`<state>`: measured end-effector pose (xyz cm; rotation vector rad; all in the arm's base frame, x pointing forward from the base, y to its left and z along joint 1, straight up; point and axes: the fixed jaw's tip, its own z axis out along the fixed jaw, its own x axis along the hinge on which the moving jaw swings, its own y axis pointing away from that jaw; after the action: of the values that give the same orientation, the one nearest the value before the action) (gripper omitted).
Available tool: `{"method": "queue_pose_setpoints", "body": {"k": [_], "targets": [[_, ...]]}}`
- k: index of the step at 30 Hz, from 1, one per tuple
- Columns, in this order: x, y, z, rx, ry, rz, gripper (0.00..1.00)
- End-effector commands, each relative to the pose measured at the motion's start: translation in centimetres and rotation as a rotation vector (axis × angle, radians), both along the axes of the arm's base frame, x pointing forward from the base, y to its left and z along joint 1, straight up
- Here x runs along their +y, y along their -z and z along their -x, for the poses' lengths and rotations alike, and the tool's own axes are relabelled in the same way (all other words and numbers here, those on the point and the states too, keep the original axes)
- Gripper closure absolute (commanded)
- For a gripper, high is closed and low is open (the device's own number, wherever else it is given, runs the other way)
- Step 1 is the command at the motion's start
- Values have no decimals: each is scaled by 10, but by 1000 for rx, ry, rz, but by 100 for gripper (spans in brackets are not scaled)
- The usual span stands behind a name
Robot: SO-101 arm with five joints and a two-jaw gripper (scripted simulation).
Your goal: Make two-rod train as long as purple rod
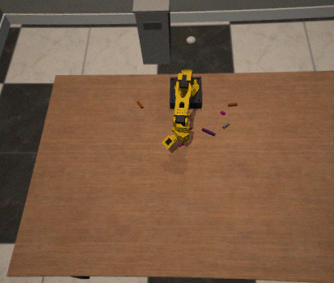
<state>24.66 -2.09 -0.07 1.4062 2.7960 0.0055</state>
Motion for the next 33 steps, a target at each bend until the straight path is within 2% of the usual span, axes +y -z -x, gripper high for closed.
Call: {"method": "queue_pose_setpoints", "body": {"k": [1, 12, 23, 32, 33], "targets": [[3, 10, 1, 10, -4, -2, 81], [3, 32, 1, 10, -4, -2, 81], [3, 42, 2, 10, -4, -2, 81], [3, 44, 2, 10, -4, -2, 81], [3, 48, 10, 42, -5, -5, 81]]}}
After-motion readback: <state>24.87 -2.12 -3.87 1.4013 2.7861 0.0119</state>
